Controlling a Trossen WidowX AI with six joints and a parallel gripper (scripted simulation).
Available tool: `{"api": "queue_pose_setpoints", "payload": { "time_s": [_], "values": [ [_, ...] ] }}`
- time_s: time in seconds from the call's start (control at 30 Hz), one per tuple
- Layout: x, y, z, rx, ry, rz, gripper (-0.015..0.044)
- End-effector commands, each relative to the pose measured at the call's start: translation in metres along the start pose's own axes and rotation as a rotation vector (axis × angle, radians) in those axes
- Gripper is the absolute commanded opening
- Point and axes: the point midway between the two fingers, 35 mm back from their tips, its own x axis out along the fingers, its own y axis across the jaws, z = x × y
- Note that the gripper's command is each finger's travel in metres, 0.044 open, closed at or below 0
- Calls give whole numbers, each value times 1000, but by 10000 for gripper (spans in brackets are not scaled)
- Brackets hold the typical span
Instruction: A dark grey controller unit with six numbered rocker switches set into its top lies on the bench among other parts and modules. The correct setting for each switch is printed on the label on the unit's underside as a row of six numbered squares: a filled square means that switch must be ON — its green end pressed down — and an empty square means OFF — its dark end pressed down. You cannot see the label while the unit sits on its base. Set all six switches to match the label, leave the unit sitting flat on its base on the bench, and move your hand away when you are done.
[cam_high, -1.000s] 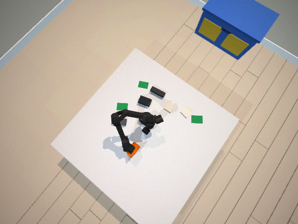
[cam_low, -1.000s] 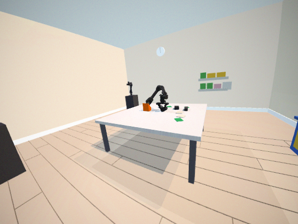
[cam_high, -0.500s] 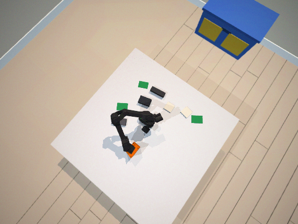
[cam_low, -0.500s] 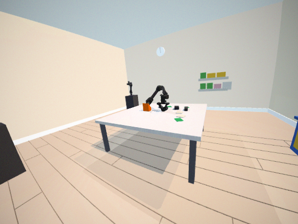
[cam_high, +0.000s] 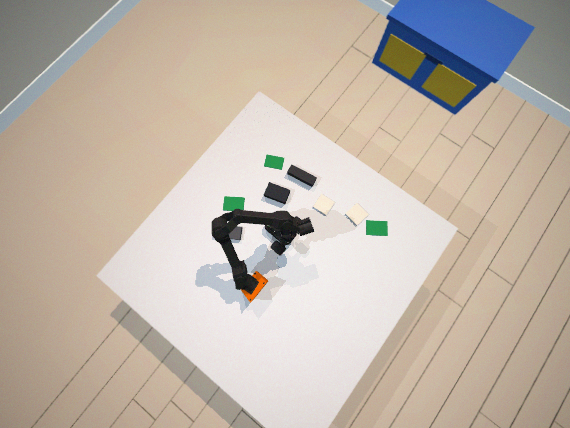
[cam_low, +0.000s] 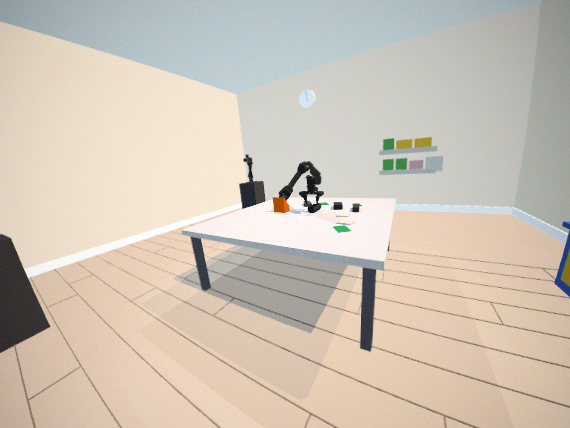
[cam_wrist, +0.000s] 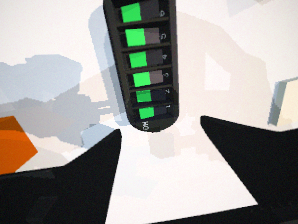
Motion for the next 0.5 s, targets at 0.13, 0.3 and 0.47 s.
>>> {"api": "queue_pose_setpoints", "payload": {
  "time_s": [0.13, 0.3, 0.47],
  "values": [
    [-14, 0, 2, -14, 4, -2, 440],
    [-11, -6, 8, -11, 6, -3, 387],
    [8, -39, 56, 6, -1, -5, 256]
  ]
}}
